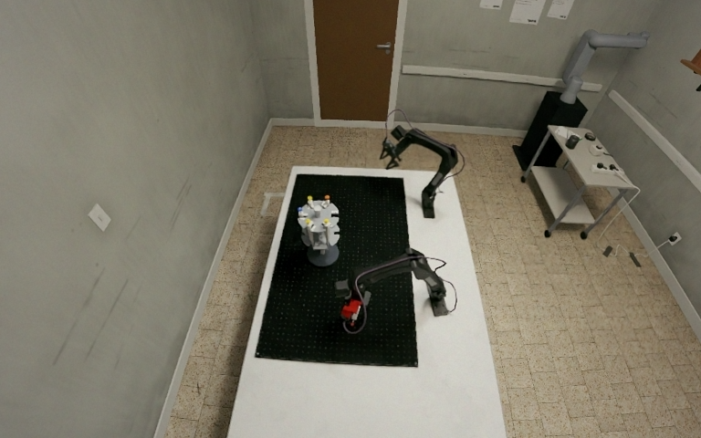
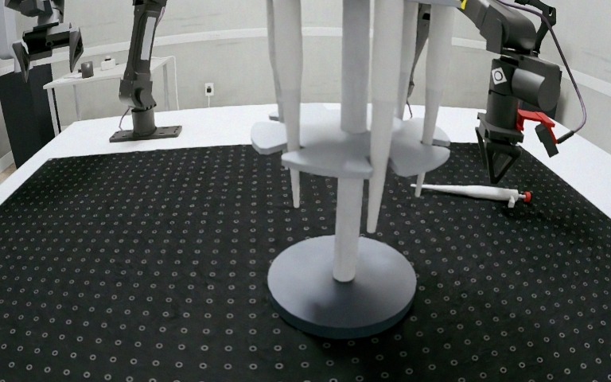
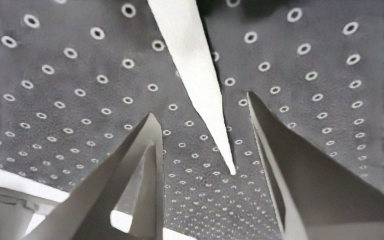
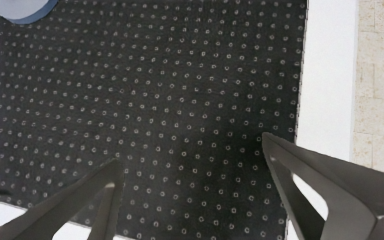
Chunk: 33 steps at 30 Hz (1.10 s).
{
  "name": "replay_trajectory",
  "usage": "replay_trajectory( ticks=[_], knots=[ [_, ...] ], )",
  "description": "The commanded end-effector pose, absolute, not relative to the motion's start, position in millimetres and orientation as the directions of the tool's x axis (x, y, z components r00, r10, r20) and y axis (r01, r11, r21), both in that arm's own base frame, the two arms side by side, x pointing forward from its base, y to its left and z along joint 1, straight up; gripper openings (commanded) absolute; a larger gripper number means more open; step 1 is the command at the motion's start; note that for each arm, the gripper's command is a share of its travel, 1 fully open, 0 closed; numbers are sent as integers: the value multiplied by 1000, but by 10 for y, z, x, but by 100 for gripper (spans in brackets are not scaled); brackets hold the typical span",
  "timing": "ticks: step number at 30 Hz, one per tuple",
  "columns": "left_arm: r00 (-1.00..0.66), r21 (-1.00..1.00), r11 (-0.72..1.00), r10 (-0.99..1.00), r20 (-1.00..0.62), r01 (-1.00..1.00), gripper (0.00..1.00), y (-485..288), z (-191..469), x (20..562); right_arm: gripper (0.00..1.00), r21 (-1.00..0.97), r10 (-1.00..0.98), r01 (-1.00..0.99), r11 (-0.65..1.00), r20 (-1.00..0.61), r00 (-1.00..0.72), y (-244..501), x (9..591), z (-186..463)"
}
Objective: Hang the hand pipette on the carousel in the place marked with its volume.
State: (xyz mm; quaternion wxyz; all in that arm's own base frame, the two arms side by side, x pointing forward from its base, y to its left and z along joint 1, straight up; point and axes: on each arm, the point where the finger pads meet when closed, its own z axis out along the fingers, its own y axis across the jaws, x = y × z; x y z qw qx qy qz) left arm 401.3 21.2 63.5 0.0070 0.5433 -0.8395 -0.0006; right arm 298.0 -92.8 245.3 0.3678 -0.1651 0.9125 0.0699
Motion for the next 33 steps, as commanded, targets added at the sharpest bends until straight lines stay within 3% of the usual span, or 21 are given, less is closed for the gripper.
replay_trajectory(
  ticks=[1,33],
  knots=[
    [-399,-27,400,-917,-24,-916,54,275,778,4115,100,-9,-255,-355,935,-711,-655,-962,3019,2528],
    [-400,1,400,-917,-10,-917,54,271,314,4044,100,-9,-255,-355,935,-711,-655,-962,3019,2528]
  ],
)
